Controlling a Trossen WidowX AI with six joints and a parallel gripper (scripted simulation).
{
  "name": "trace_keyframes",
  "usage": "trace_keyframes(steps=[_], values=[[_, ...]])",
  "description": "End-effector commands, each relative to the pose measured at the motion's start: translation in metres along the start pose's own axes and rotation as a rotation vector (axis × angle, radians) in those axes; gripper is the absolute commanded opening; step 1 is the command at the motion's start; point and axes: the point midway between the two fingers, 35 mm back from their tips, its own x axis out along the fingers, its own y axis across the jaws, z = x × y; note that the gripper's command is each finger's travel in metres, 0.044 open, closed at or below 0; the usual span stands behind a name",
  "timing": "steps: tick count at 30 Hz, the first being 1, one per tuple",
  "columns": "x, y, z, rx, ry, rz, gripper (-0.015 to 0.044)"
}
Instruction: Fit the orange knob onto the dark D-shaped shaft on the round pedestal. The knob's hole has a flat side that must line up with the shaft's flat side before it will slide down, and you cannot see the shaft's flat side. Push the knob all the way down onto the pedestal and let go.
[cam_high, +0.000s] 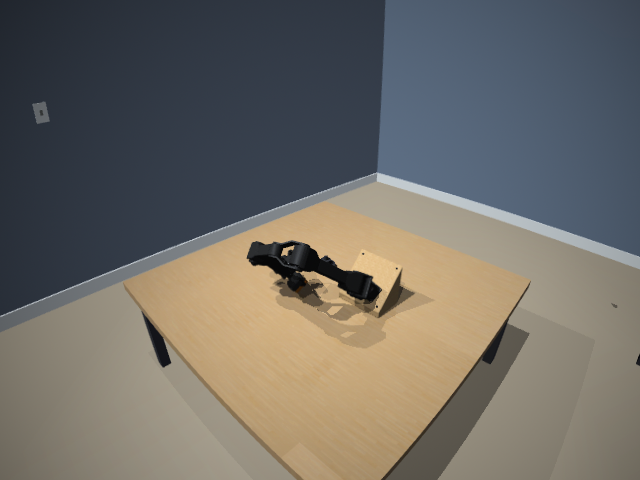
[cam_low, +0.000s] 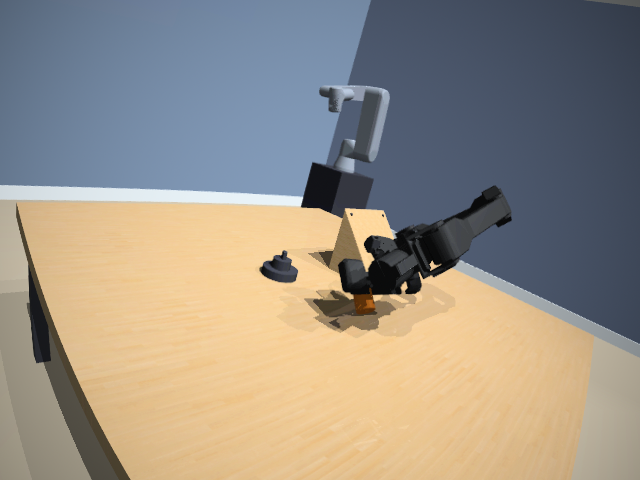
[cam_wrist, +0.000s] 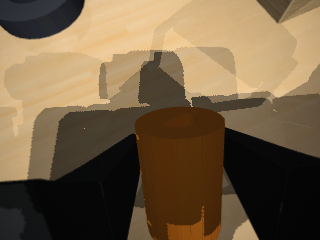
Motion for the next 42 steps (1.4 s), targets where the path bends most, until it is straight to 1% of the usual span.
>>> trace_keyframes(steps=[1, 17, 31, 34, 42], values=[[-0.003, 0.001, -0.003, 0.003, -0.083, 0.001, 0.0179], [-0.014, 0.000, -0.018, 0.002, -0.351, 0.001, 0.0179], [-0.020, 0.000, -0.022, -0.002, -0.344, 0.022, 0.0179], [-0.017, -0.001, -0.021, -0.004, -0.344, 0.011, 0.0258], [-0.017, -0.001, -0.021, -0.004, -0.344, 0.011, 0.0260]])
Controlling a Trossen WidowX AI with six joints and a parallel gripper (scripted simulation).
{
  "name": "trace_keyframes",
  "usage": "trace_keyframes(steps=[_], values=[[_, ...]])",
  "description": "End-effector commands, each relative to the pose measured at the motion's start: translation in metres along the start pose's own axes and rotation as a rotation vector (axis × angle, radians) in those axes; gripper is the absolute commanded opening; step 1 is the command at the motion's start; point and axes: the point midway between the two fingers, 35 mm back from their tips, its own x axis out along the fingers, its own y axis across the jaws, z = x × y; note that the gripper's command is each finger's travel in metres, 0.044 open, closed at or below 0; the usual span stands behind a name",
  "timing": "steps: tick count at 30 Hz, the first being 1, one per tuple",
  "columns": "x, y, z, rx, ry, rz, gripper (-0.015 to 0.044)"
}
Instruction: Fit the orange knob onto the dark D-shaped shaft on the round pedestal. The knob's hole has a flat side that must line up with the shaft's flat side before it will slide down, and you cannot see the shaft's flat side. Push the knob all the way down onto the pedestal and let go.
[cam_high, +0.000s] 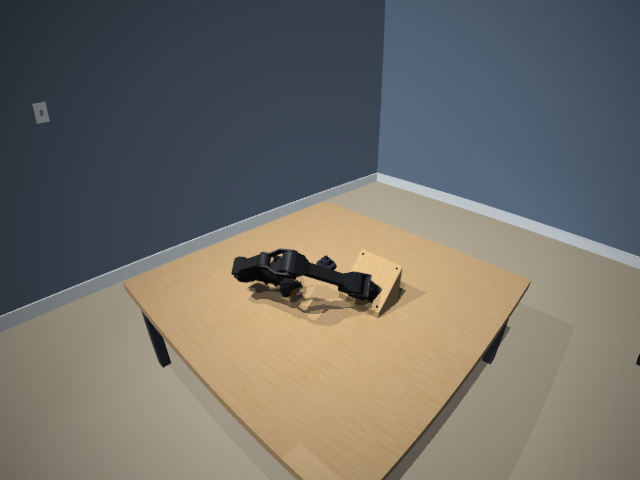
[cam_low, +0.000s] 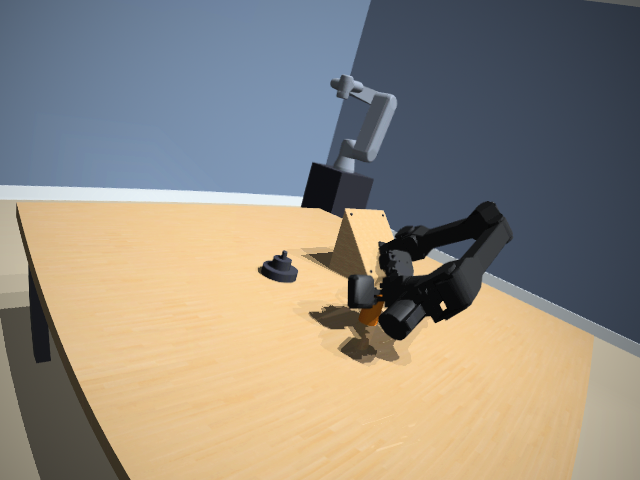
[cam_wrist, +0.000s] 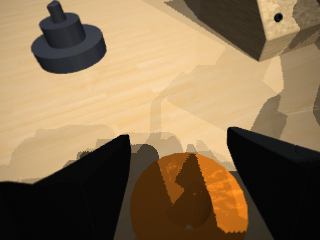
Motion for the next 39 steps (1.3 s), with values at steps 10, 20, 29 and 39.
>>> trace_keyframes(steps=[10, 20, 29, 39], values=[[0.000, 0.000, 0.000, 0.000, 0.000, -0.001, 0.0260], [0.000, 0.000, 0.000, 0.000, 0.000, -0.001, 0.0365], [0.000, 0.000, 0.000, 0.000, 0.000, -0.001, 0.0440], [-0.009, -0.003, 0.031, 0.001, 0.405, -0.150, 0.0440]])
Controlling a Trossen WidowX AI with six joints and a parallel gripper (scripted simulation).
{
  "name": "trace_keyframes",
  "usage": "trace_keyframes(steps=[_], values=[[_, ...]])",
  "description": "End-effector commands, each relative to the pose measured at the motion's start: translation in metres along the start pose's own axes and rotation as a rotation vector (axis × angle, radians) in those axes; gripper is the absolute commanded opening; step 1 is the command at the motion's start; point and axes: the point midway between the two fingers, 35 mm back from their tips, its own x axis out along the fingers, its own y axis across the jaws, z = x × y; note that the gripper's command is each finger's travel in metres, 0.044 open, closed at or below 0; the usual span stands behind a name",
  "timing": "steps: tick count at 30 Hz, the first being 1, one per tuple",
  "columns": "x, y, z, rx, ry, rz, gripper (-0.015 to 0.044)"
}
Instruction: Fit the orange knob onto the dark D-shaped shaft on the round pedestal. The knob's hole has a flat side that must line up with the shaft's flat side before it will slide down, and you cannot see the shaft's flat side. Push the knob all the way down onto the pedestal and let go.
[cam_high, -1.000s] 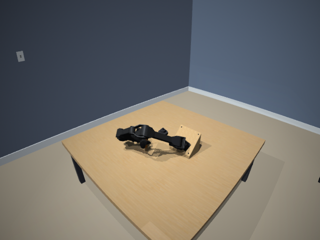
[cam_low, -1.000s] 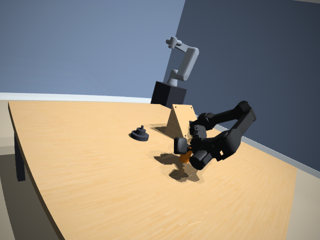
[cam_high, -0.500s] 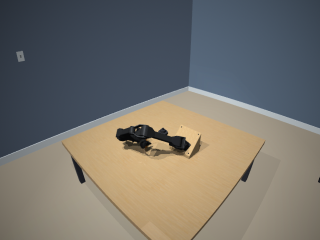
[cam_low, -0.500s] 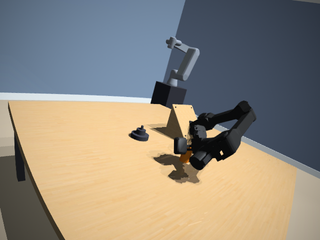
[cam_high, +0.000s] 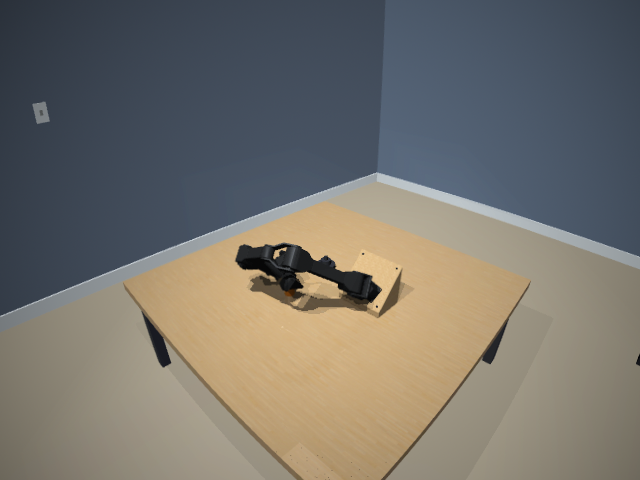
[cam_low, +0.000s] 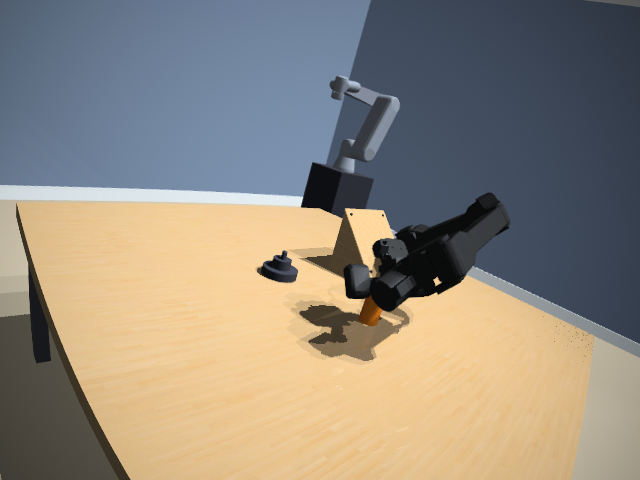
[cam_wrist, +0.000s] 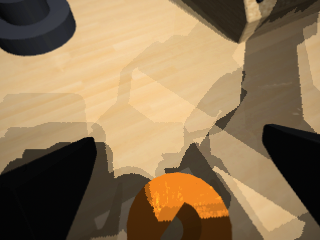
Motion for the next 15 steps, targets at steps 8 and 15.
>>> trace_keyframes(steps=[8, 15], values=[[-0.059, -0.002, 0.056, -0.024, 0.836, 0.067, 0.0440], [-0.064, -0.002, 0.060, -0.026, 0.885, 0.093, 0.0440]])
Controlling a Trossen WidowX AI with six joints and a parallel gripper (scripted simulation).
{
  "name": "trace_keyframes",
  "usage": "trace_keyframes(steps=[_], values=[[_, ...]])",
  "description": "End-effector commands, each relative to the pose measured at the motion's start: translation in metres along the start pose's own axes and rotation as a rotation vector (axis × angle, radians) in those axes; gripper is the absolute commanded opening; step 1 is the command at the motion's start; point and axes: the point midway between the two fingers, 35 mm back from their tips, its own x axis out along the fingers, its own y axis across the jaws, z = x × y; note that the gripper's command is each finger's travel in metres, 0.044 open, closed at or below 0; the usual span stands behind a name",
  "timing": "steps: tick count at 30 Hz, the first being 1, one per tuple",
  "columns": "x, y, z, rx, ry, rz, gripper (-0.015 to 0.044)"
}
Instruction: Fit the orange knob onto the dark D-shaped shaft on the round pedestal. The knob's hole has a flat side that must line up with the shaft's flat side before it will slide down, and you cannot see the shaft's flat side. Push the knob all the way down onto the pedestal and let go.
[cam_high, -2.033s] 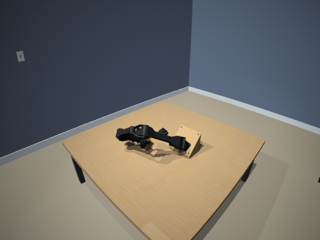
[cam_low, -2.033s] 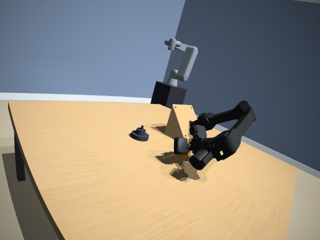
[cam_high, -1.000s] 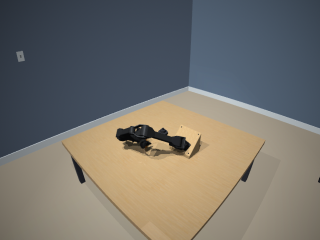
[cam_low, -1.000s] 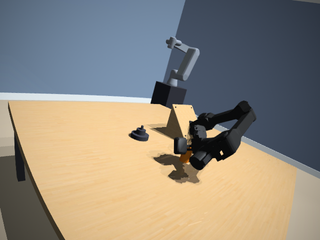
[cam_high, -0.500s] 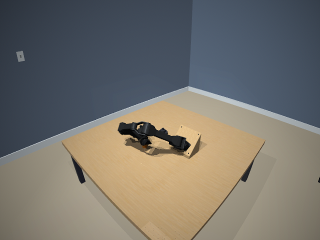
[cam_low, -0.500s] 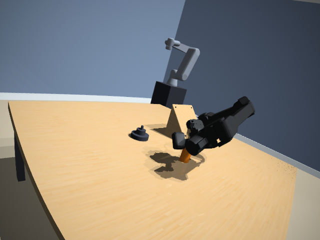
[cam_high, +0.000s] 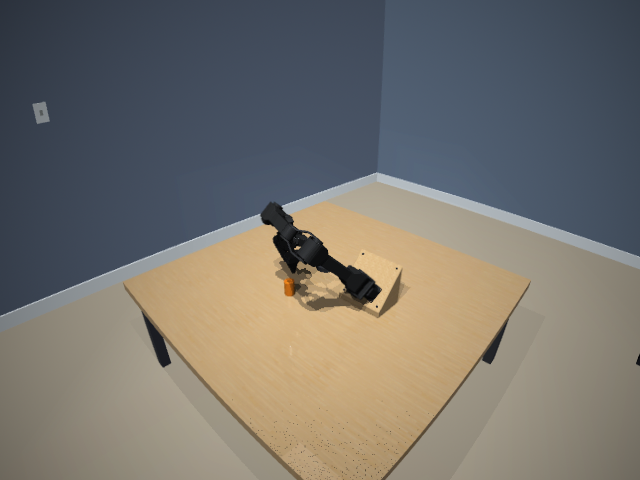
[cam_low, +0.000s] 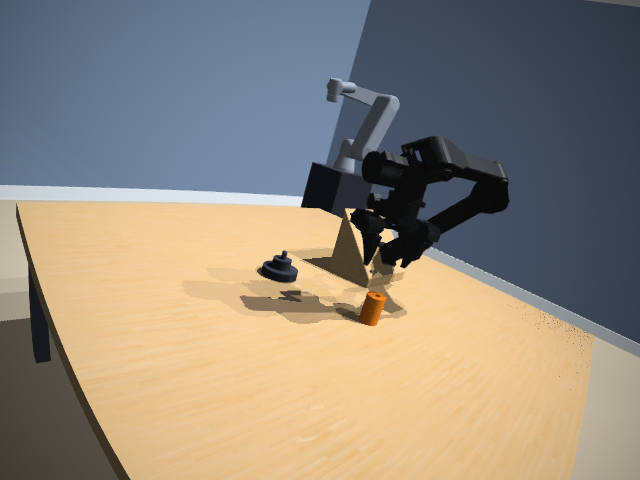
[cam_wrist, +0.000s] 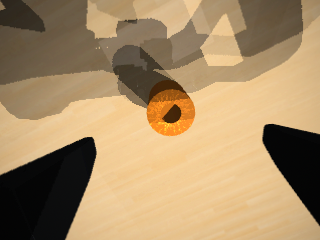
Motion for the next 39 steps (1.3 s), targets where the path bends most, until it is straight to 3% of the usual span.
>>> trace_keyframes(steps=[1, 10, 25, 36, 39], values=[[-0.0043, -0.0010, -0.0026, -0.021, 0.052, 0.017, 0.0440], [-0.0043, -0.0010, -0.0026, -0.086, 0.052, 0.019, 0.0440], [-0.0035, -0.0010, -0.0027, -1.542, 0.029, 0.054, 0.0440], [-0.0032, -0.0010, -0.0027, -2.080, 0.015, 0.065, 0.0440], [-0.0032, -0.0010, -0.0027, -2.097, 0.014, 0.065, 0.0440]])
